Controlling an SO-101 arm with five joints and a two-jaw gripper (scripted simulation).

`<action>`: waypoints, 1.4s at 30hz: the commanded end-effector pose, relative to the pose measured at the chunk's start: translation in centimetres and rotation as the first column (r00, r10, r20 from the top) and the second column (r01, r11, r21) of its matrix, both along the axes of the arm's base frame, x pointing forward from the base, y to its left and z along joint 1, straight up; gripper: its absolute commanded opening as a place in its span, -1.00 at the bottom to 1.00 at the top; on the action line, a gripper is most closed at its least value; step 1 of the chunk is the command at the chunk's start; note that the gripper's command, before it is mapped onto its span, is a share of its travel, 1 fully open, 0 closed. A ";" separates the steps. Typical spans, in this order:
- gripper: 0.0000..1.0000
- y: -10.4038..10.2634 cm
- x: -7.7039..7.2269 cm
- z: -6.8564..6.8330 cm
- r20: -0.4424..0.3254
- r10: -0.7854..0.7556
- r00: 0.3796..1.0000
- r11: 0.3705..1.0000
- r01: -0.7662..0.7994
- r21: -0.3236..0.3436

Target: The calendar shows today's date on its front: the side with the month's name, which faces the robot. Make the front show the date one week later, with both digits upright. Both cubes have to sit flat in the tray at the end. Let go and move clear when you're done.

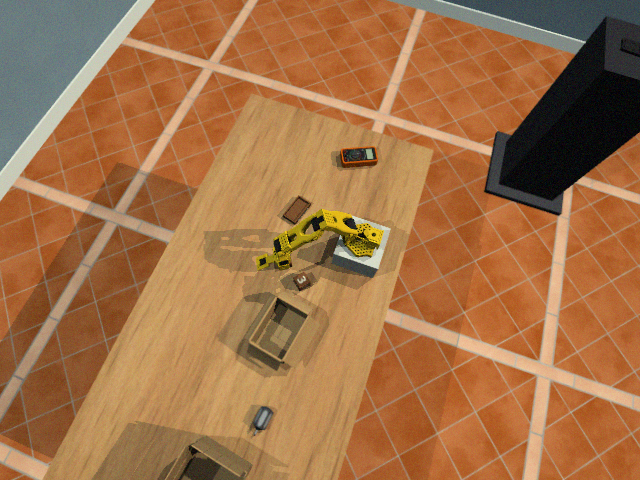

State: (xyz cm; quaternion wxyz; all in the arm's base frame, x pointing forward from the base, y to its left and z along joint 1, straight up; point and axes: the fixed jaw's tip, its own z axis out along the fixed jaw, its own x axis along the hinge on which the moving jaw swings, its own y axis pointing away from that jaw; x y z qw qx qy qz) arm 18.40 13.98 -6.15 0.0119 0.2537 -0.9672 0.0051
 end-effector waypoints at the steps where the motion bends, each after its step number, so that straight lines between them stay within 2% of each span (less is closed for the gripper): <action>1: -1.00 0.3 0.1 -0.3 0.011 -0.003 1.000 1.000 0.003 0.009; 27: -0.99 0.3 0.1 -1.0 0.011 -0.003 1.000 1.000 0.003 0.009; 30: -0.90 0.3 0.1 -1.0 0.011 -0.003 1.000 1.000 0.003 0.009; 36: -0.58 0.3 0.1 -1.0 0.011 -0.003 1.000 1.000 0.003 0.009; 42: -0.52 0.3 0.1 -1.0 0.011 -0.003 1.000 1.000 0.003 0.009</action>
